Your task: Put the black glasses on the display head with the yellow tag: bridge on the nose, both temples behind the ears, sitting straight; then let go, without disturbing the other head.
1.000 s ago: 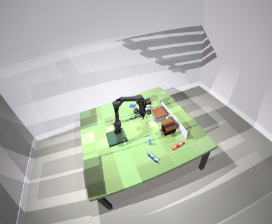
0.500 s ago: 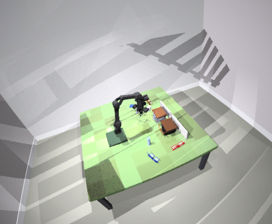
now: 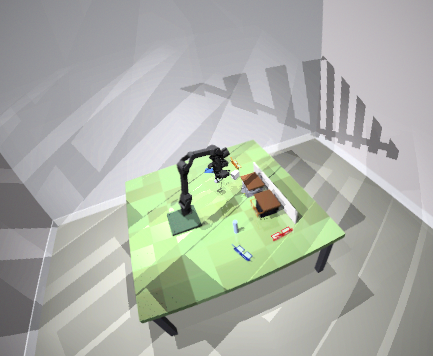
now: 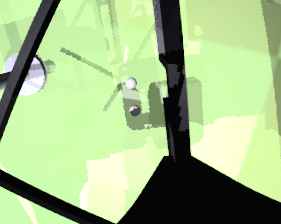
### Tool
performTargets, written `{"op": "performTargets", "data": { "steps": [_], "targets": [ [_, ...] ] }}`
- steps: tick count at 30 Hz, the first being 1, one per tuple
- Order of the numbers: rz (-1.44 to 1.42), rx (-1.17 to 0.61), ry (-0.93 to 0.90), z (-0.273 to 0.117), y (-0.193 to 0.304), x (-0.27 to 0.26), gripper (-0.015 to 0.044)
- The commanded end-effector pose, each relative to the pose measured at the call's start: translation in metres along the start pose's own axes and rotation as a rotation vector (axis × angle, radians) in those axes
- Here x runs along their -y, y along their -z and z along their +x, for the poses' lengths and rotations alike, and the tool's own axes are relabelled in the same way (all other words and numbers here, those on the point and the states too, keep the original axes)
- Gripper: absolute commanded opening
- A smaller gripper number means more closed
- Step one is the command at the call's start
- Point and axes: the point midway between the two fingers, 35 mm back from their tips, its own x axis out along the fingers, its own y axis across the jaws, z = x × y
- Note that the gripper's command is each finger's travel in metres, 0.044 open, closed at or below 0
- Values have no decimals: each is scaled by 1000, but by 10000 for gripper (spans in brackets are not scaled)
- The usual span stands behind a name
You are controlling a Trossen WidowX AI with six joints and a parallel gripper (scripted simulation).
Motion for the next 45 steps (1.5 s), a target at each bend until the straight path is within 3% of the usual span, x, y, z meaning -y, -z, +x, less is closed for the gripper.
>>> {"op": "performTargets", "data": {
  "steps": [1,29,45],
  "targets": [
    [83,3,-3,-1,-1,-16,0],
    [594,-2,-12,-1,15,-115,0],
    [594,-3,-12,58,15,-116,0]
  ]
}}
